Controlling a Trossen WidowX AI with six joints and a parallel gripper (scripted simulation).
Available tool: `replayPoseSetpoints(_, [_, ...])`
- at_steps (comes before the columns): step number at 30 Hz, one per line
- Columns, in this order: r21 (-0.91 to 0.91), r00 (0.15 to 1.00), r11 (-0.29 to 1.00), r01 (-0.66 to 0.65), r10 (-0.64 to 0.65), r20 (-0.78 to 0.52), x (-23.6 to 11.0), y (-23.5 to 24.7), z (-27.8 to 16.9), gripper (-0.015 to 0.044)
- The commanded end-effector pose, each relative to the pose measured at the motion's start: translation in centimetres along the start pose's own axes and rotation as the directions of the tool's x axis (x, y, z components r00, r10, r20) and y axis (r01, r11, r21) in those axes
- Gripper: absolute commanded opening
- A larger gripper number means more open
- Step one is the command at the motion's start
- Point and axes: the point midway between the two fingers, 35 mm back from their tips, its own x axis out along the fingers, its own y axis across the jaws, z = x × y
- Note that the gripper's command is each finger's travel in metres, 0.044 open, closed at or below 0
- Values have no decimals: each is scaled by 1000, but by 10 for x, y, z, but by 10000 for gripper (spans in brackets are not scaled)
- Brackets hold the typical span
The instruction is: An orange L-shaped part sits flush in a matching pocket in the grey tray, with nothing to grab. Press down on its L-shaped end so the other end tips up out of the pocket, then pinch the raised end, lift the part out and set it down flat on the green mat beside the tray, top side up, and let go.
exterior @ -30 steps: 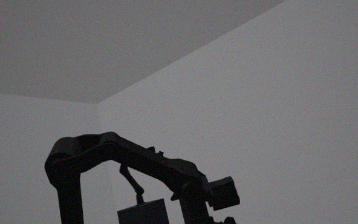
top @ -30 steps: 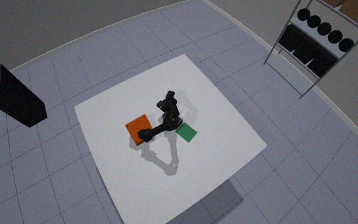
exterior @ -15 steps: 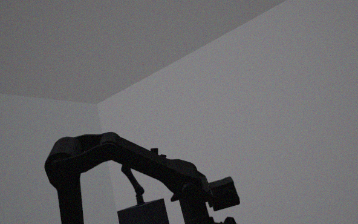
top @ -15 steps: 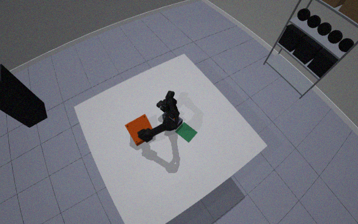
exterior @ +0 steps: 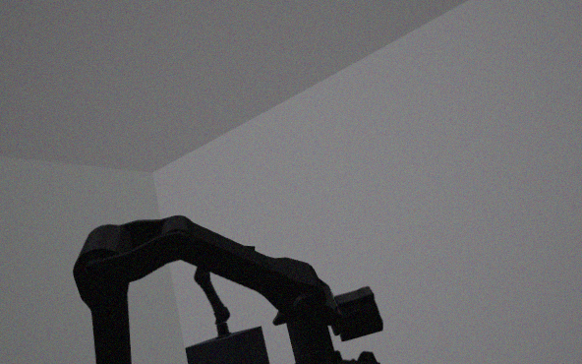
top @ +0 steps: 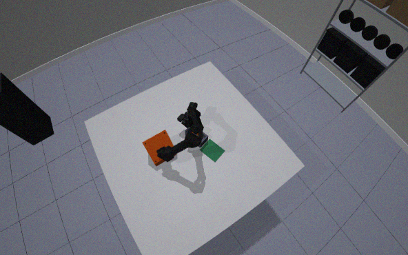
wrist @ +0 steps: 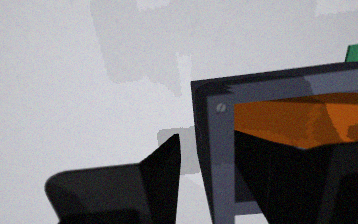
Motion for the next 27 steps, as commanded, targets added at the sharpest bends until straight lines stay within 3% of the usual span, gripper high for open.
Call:
replayPoseSetpoints(1, [5, 1000, 1000, -4, 4, 1, -4, 4, 1, 180])
replayPoseSetpoints(5, [4, 1000, 1000, -6, 6, 2, -29, 2, 4, 180])
replayPoseSetpoints(10, [4, 1000, 1000, -7, 7, 0, -96, -8, 1, 180])
replayPoseSetpoints(27, [3, 1000, 1000, -8, 8, 22, -98, -8, 4, 180])
